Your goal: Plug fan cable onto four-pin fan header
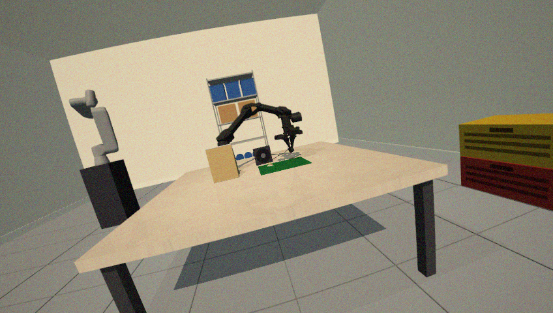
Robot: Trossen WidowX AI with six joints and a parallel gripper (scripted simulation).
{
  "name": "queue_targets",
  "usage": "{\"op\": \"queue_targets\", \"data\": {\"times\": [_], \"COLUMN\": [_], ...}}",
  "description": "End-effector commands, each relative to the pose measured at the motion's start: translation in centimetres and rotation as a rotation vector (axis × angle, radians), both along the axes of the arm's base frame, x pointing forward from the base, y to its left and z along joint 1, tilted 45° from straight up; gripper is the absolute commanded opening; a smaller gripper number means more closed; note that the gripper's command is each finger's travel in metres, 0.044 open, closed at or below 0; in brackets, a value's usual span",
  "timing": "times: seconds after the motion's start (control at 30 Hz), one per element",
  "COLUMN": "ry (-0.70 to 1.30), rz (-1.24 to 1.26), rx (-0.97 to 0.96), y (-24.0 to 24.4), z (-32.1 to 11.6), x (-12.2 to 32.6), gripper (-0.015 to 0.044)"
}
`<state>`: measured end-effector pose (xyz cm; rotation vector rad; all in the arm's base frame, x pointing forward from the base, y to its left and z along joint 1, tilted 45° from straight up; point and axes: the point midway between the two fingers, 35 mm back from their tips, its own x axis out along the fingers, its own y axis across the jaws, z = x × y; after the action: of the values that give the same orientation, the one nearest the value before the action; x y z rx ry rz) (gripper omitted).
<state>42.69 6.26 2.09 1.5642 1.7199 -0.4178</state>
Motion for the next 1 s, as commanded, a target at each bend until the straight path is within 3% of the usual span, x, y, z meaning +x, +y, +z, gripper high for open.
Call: {"op": "queue_targets", "data": {"times": [0.0, 0.97], "ry": [0.02, 0.084], "rz": [-0.017, -0.027], "rx": [0.005, -0.413], "y": [0.1, 1.9], "z": [-0.1, -2.4], "x": [0.1, -1.0], "gripper": [0.0, 0.0]}}
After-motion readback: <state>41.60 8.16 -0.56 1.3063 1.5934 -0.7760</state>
